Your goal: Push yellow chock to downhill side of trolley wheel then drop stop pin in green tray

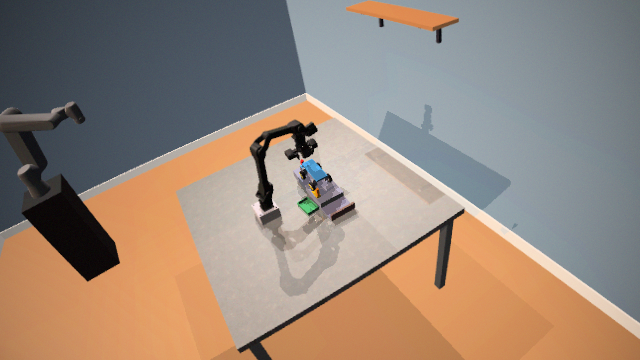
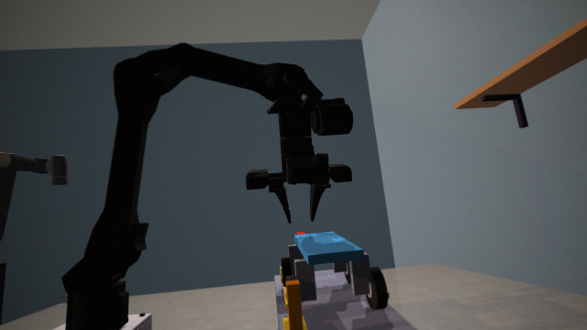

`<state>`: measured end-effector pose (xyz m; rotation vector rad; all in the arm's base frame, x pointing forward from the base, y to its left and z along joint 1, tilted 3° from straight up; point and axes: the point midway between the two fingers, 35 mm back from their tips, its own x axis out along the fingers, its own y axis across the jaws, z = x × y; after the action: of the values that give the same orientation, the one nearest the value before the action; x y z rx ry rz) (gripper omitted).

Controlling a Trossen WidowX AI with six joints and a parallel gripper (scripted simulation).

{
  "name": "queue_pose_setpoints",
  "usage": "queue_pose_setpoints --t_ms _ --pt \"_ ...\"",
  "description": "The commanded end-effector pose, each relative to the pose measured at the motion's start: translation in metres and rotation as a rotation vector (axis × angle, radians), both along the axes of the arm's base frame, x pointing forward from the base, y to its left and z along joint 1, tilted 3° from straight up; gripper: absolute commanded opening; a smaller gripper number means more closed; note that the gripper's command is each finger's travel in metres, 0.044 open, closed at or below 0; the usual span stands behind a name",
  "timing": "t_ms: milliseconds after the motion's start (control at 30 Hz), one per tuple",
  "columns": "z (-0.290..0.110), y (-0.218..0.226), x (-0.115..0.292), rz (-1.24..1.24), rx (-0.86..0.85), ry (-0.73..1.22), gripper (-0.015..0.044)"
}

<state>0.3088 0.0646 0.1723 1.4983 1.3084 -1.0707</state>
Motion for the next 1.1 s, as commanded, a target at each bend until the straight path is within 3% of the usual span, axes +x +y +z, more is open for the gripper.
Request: queue_pose_setpoints --t_ms 0,1067 --pt "-0.007 0.003 0.0 0.006 0.004 0.002 0.019" --pt "-0.045 0.014 0.004 0.006 0.005 0.002 0.019"
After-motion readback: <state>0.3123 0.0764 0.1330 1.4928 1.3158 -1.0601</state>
